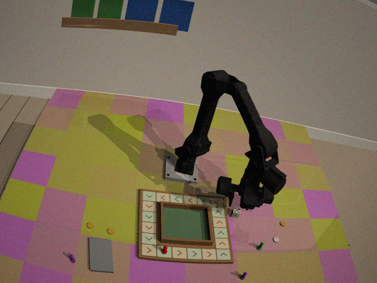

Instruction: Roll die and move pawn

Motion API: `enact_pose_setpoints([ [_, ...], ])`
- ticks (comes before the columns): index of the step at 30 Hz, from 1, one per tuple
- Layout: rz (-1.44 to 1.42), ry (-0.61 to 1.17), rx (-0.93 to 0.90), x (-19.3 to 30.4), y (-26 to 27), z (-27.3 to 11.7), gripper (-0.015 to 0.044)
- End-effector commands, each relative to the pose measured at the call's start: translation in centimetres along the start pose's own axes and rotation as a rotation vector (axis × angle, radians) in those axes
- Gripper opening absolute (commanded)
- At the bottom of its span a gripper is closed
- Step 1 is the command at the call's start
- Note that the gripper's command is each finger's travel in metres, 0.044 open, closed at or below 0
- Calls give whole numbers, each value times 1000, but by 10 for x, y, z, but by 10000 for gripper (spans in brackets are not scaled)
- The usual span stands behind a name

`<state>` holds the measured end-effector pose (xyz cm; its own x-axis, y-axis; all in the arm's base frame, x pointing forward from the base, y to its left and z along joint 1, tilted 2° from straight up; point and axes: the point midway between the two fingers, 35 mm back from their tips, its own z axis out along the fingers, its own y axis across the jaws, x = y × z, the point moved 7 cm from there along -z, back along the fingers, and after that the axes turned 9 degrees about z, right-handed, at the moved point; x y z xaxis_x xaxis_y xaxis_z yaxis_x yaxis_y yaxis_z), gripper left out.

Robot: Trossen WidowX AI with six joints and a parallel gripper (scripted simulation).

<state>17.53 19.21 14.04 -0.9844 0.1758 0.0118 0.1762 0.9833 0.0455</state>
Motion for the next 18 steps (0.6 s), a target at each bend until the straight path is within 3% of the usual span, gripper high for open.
enact_pose_setpoints([
  [1, 4, 4, -4, 0, 1, 6, 275],
  [18, 4, 4, -4, 1, 0, 32, 275],
])
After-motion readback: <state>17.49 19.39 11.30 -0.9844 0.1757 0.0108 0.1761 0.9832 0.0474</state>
